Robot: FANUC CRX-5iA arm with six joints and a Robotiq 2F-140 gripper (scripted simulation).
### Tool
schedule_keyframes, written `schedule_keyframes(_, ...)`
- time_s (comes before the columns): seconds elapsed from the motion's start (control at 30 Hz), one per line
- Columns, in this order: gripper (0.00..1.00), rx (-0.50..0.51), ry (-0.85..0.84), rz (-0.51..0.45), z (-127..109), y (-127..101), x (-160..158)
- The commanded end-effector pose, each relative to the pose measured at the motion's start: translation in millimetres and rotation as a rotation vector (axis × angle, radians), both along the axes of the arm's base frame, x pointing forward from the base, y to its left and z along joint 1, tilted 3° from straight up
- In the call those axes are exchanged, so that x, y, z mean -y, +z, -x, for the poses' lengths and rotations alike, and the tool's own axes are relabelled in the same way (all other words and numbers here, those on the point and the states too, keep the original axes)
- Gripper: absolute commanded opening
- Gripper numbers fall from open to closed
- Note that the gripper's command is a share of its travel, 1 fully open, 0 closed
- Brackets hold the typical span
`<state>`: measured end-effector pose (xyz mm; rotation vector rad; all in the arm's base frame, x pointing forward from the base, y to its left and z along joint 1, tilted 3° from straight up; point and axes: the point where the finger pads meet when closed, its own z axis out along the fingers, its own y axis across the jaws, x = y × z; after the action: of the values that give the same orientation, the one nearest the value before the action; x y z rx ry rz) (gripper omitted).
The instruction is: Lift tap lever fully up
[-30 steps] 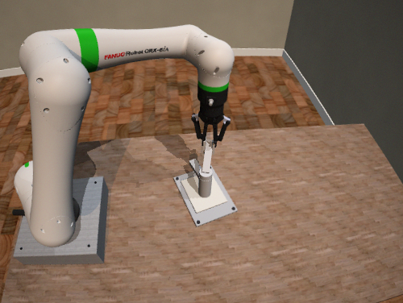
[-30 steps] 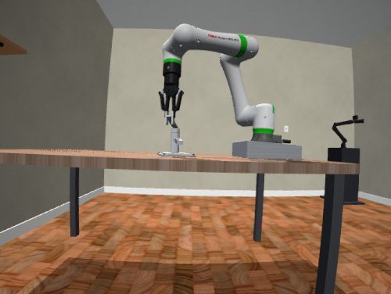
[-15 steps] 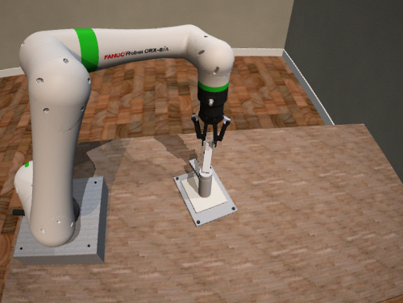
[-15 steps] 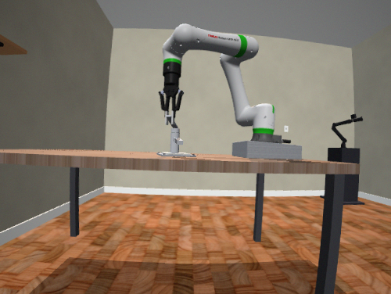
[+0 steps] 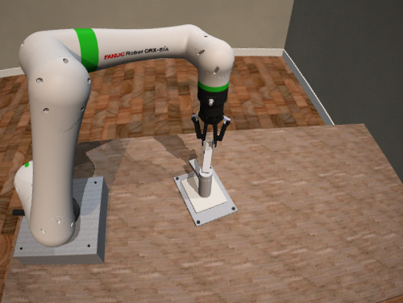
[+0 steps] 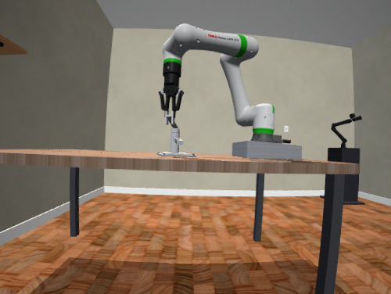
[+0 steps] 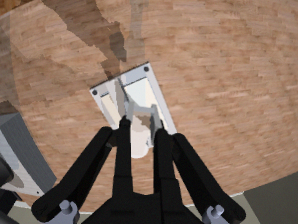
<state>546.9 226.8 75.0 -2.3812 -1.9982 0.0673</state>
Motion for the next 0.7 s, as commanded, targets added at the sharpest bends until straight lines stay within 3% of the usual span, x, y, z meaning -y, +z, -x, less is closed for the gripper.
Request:
schedule_keyframes(0.0,0.00,0.000,0.000,0.000,-0.2,0.4,0.2)
schedule_keyframes(0.57,0.00,0.000,0.000,0.000,-0.2,0.4,0.2)
schedule_keyframes(0.6,0.37,0.000,0.000,0.000,-0.2,0.4,0.2)
schedule_keyframes(0.67,0.37,0.000,0.000,0.000,-0.2,0.4,0.2)
